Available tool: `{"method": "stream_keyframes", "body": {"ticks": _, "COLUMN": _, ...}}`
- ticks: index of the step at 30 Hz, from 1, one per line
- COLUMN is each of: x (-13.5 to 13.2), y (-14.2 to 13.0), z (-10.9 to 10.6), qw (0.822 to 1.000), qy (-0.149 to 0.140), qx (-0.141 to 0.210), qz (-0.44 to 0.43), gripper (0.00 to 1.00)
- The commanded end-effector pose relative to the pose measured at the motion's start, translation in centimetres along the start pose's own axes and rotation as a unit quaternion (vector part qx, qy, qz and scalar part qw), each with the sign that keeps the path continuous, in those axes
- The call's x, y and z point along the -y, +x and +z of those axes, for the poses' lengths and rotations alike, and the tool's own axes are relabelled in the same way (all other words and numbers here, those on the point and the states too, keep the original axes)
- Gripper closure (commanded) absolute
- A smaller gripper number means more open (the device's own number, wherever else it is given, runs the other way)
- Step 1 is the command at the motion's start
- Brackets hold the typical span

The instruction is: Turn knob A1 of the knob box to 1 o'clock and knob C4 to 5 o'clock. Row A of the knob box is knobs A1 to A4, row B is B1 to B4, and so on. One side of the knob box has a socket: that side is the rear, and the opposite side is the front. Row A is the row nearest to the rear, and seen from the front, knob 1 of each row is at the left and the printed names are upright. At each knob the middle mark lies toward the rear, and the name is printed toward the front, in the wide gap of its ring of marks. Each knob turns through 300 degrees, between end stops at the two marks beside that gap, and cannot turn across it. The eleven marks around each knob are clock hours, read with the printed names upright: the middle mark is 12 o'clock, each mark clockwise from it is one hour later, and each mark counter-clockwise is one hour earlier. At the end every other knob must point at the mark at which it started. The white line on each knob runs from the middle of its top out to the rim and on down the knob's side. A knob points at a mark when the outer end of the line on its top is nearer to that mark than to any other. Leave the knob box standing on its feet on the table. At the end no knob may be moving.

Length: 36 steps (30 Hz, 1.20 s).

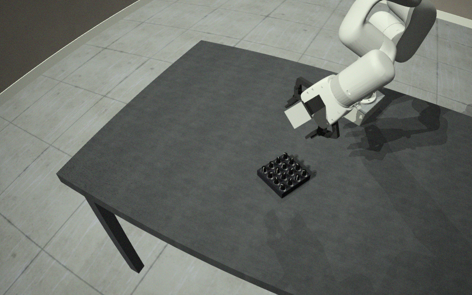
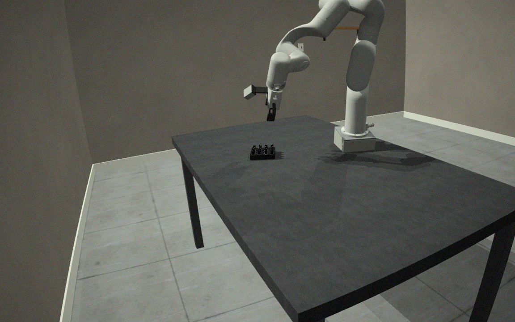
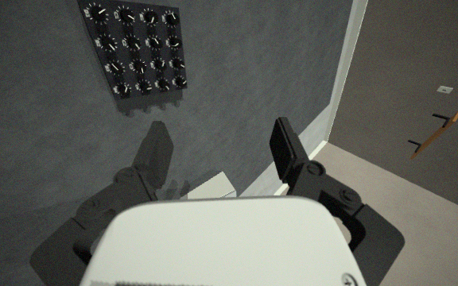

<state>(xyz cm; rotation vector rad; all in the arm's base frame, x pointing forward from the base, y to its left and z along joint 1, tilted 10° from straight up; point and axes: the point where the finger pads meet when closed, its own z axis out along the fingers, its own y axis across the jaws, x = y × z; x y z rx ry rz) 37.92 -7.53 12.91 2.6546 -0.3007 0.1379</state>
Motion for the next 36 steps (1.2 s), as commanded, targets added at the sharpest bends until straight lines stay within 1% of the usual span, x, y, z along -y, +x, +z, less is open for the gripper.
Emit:
{"method": "stream_keyframes", "body": {"ticks": 1, "x": 1.5, "y": 0.5, "z": 1.2, "qw": 0.997, "qy": 0.070, "qx": 0.034, "qz": -0.005, "gripper": 0.00}}
{"method": "stream_keyframes", "body": {"ticks": 4, "x": 2.7, "y": 1.1, "z": 2.1, "qw": 0.991, "qy": 0.126, "qx": 0.054, "qz": -0.004, "gripper": 0.00}}
{"method": "stream_keyframes", "body": {"ticks": 5, "x": 2.9, "y": 1.2, "z": 2.3, "qw": 0.989, "qy": 0.137, "qx": 0.057, "qz": -0.003, "gripper": 0.00}}
{"method": "stream_keyframes", "body": {"ticks": 6, "x": 3.3, "y": 1.6, "z": 2.8, "qw": 0.985, "qy": 0.163, "qx": 0.064, "qz": 0.000, "gripper": 0.00}}
{"method": "stream_keyframes", "body": {"ticks": 7, "x": 3.5, "y": 1.7, "z": 3.0, "qw": 0.983, "qy": 0.173, "qx": 0.066, "qz": 0.001, "gripper": 0.00}}
{"method": "stream_keyframes", "body": {"ticks": 9, "x": 3.5, "y": 1.7, "z": 3.0, "qw": 0.983, "qy": 0.173, "qx": 0.066, "qz": 0.001, "gripper": 0.00}}
{"method": "stream_keyframes", "body": {"ticks": 11, "x": 4.2, "y": 2.5, "z": 4.0, "qw": 0.972, "qy": 0.224, "qx": 0.076, "qz": 0.009, "gripper": 0.00}}
{"method": "stream_keyframes", "body": {"ticks": 12, "x": 4.4, "y": 2.8, "z": 4.4, "qw": 0.967, "qy": 0.241, "qx": 0.078, "qz": 0.013, "gripper": 0.00}}
{"method": "stream_keyframes", "body": {"ticks": 13, "x": 4.5, "y": 3.0, "z": 4.6, "qw": 0.965, "qy": 0.251, "qx": 0.079, "qz": 0.015, "gripper": 0.00}}
{"method": "stream_keyframes", "body": {"ticks": 15, "x": 4.8, "y": 3.6, "z": 5.5, "qw": 0.956, "qy": 0.282, "qx": 0.081, "qz": 0.024, "gripper": 0.00}}
{"method": "stream_keyframes", "body": {"ticks": 17, "x": 4.9, "y": 4.0, "z": 6.0, "qw": 0.950, "qy": 0.299, "qx": 0.081, "qz": 0.030, "gripper": 0.00}}
{"method": "stream_keyframes", "body": {"ticks": 20, "x": 4.9, "y": 4.1, "z": 6.2, "qw": 0.948, "qy": 0.305, "qx": 0.081, "qz": 0.032, "gripper": 0.00}}
{"method": "stream_keyframes", "body": {"ticks": 36, "x": 4.9, "y": 4.1, "z": 6.2, "qw": 0.948, "qy": 0.305, "qx": 0.081, "qz": 0.032, "gripper": 0.00}}
